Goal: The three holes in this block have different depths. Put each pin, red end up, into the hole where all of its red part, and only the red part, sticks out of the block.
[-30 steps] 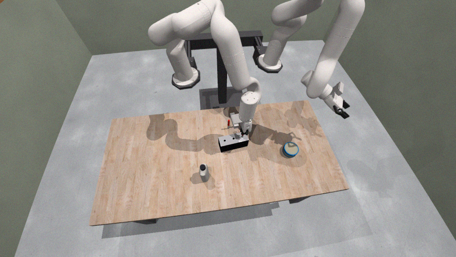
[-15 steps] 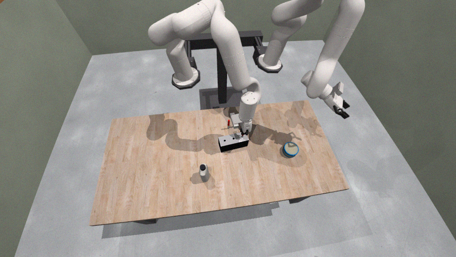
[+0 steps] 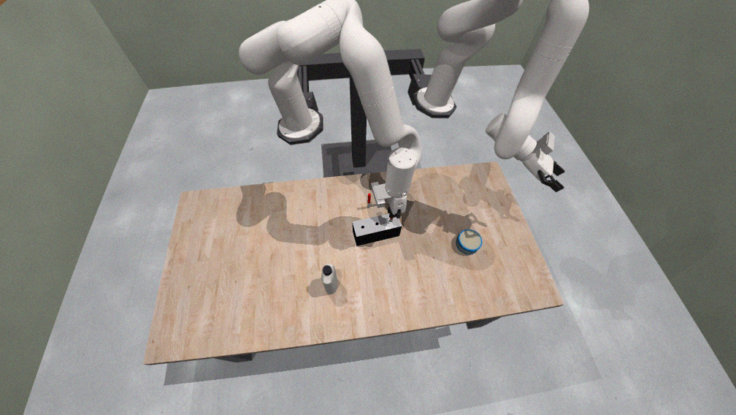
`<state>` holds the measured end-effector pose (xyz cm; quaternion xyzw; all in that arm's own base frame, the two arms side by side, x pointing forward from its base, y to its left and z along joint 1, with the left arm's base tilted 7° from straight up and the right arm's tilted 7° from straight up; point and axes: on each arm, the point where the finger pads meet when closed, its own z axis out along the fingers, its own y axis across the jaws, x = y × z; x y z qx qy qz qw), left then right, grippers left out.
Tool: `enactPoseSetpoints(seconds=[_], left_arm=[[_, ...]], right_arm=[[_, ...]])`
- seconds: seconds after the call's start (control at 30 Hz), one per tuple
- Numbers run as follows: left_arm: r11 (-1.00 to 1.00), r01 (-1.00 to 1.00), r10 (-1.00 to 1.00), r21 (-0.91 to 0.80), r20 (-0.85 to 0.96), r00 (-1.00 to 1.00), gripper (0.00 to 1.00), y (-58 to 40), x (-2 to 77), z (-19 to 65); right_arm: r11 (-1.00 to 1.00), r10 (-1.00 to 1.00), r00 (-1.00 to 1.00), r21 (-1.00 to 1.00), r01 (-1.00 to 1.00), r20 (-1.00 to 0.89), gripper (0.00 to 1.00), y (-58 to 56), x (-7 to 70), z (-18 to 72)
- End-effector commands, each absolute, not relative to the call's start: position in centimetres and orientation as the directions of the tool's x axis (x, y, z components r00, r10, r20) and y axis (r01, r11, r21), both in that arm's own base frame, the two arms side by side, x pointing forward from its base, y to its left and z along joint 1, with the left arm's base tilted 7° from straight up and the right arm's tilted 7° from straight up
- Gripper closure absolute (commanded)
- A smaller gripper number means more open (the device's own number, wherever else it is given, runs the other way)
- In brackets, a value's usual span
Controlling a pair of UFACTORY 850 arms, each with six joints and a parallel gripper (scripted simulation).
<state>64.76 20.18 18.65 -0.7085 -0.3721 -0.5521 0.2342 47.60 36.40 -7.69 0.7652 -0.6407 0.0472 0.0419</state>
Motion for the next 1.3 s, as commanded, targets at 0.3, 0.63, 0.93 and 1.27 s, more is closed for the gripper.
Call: enactPoseSetpoints(seconds=[0.3,0.63,0.93,1.27], left_arm=[[-0.614,0.786,0.268,0.08,0.957,0.111,0.0,20.18,64.82,18.76],[-0.614,0.786,0.268,0.08,0.957,0.111,0.0,20.18,64.82,18.76],[-0.614,0.786,0.268,0.08,0.957,0.111,0.0,20.18,64.82,18.76],[-0.614,0.786,0.268,0.08,0.957,0.111,0.0,20.18,64.82,18.76]], right_arm=[[-0.175,-0.977,0.174,0.002,-0.985,0.125,1.0,36.55,47.83,-8.02],[-0.176,-0.977,0.175,0.002,-0.984,0.125,1.0,36.52,47.69,-8.04],[-0.176,-0.977,0.175,0.002,-0.984,0.125,1.0,36.52,47.69,-8.04],[-0.175,-0.977,0.174,0.003,-0.985,0.126,1.0,36.34,47.72,-8.4]])
